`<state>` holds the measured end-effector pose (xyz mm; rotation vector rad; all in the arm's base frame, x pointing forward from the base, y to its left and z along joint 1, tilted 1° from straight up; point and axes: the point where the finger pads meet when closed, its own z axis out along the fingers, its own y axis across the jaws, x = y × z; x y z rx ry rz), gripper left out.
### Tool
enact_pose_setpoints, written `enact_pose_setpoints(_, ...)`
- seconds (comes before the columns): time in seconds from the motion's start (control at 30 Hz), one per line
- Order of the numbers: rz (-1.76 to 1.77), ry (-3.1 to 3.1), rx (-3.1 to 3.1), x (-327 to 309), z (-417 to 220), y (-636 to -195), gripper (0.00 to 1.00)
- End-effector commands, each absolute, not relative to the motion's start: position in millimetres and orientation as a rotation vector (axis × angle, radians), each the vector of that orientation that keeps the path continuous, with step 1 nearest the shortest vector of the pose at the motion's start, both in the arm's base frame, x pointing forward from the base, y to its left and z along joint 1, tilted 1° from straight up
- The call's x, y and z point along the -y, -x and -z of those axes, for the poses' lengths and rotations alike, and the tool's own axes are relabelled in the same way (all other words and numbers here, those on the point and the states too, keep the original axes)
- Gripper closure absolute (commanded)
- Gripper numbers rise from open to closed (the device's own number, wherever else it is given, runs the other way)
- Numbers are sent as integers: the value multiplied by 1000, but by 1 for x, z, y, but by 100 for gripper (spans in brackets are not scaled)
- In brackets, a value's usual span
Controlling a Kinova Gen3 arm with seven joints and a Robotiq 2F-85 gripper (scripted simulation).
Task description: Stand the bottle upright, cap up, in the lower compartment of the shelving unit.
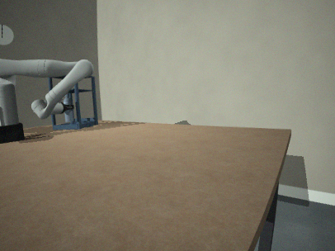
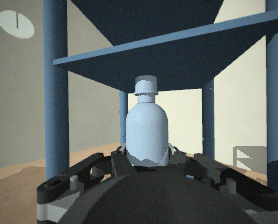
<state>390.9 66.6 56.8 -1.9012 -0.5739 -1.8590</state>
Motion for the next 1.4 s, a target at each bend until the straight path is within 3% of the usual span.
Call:
enact_pose_setpoints(0.0, 1860, 1900, 574, -66, -57, -391, 100)
enact_pose_setpoints(1.37, 1860, 1900, 574, -66, -38, -390, 100)
